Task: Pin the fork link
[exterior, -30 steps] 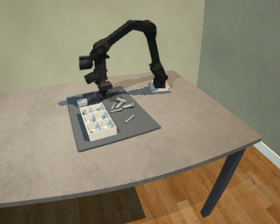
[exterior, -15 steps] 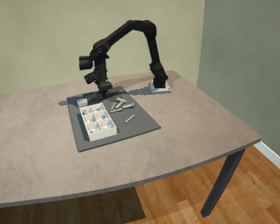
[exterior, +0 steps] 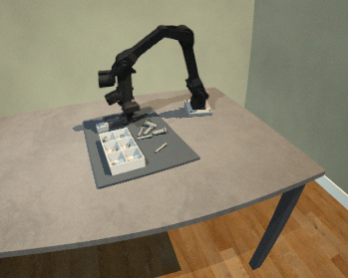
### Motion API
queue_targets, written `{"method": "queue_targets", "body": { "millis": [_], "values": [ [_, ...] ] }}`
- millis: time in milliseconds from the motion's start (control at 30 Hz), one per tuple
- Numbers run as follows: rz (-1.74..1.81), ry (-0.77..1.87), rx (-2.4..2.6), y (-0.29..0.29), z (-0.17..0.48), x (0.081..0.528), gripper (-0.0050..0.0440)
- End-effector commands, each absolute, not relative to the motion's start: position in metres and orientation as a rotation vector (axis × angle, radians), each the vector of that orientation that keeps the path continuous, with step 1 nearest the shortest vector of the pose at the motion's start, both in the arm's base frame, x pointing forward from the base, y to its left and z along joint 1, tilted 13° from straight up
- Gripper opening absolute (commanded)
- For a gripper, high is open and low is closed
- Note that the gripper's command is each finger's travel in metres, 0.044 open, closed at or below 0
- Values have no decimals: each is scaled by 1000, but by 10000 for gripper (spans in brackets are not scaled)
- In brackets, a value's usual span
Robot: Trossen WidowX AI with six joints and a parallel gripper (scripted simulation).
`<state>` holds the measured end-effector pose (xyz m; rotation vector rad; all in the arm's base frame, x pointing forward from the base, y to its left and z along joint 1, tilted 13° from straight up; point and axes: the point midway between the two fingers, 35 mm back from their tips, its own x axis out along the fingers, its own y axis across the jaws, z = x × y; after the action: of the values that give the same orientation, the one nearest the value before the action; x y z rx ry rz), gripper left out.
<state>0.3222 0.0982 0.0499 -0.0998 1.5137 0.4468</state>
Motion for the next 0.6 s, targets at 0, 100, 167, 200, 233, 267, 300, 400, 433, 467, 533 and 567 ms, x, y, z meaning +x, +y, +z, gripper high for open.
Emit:
{"method": "queue_targets", "body": {
  "millis": [0, 100, 167, 200, 233, 267, 300, 400, 433, 467, 533, 567],
  "values": [
    [446, 1509, -97, 99, 51, 322, -50],
    [446, 1502, -97, 99, 52, 323, -50],
    [446, 1506, -97, 99, 50, 322, -50],
    [446, 1508, -97, 99, 49, 321, -50],
    [446, 1510, -97, 99, 49, 321, -50],
    [446, 1511, -97, 99, 48, 321, -50],
    [446, 1511, -97, 99, 48, 321, -50],
    [446, 1500, -98, 99, 50, 323, -50],
    [446, 1503, -97, 99, 49, 322, -50],
    [446, 1507, -97, 99, 48, 321, -50],
    [446, 1510, -97, 99, 46, 321, -50],
    [446, 1510, -97, 100, 46, 321, -50]
  ]
}}
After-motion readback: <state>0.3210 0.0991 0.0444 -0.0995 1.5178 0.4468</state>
